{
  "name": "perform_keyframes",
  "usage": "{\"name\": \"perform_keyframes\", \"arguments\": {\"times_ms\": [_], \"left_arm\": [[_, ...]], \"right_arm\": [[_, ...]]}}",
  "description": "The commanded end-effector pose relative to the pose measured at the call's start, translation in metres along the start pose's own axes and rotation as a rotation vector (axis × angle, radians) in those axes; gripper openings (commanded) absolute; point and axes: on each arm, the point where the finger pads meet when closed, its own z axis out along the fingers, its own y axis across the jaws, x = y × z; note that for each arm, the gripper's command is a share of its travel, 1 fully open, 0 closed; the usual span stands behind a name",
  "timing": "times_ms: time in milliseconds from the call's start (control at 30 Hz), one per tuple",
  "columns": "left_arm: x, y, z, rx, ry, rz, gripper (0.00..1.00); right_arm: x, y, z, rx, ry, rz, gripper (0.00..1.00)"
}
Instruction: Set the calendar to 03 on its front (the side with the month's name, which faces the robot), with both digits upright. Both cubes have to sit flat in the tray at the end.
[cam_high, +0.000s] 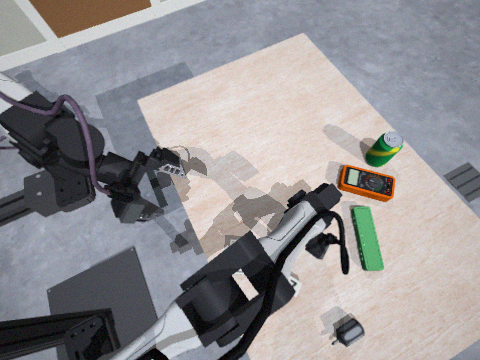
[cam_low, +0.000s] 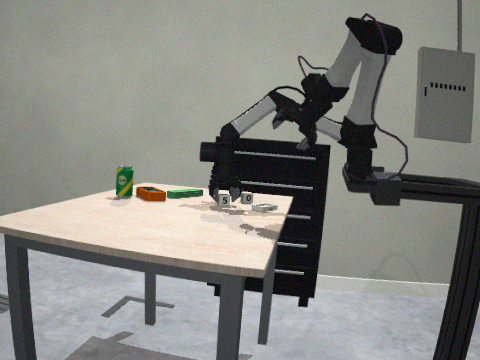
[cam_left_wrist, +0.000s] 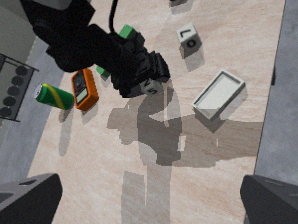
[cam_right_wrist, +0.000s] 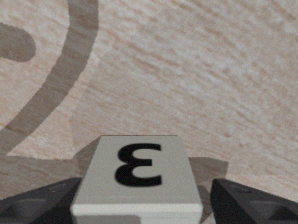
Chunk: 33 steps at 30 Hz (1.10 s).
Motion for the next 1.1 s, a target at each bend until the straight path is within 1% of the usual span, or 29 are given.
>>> {"name": "perform_keyframes", "arguments": {"times_ms": [0, 133, 233, 300, 367, 467, 567, 867, 933, 967, 1067], "left_arm": [[-0.015, 0.012, 0.0, -0.021, -0.04, -0.011, 1.0], [-0.018, 0.022, 0.001, -0.052, -0.043, -0.004, 1.0], [-0.024, 0.031, 0.003, -0.074, -0.057, 0.001, 1.0], [-0.026, 0.034, 0.003, -0.079, -0.061, 0.002, 1.0], [-0.026, 0.034, 0.003, -0.079, -0.061, 0.002, 1.0], [-0.026, 0.034, 0.003, -0.079, -0.06, 0.002, 1.0], [-0.026, 0.034, 0.003, -0.079, -0.06, 0.002, 1.0], [-0.014, 0.02, 0.012, 0.068, -0.078, 0.025, 1.0], [-0.014, 0.02, 0.012, 0.068, -0.078, 0.025, 1.0], [-0.01, 0.02, 0.014, 0.091, -0.081, 0.022, 1.0], [0.004, 0.021, 0.019, 0.177, -0.102, -0.001, 1.0]], "right_arm": [[-0.001, 0.011, -0.045, -0.052, -0.015, 0.006, 0.66], [-0.005, 0.018, -0.081, -0.076, -0.024, 0.01, 0.66], [-0.006, 0.018, -0.098, -0.08, -0.026, 0.01, 0.66], [-0.006, 0.018, -0.106, -0.083, -0.027, 0.011, 0.66], [-0.006, 0.018, -0.106, -0.083, -0.027, 0.011, 0.66], [-0.007, 0.018, -0.115, -0.083, -0.028, 0.012, 0.66], [-0.007, 0.018, -0.117, -0.083, -0.028, 0.012, 0.66], [-0.008, 0.018, -0.118, -0.081, -0.035, 0.005, 0.66], [-0.008, 0.018, -0.118, -0.081, -0.035, 0.005, 0.66], [-0.009, 0.016, -0.118, -0.072, -0.046, -0.005, 0.66], [-0.005, 0.004, -0.097, 0.021, -0.082, -0.073, 0.66]]}}
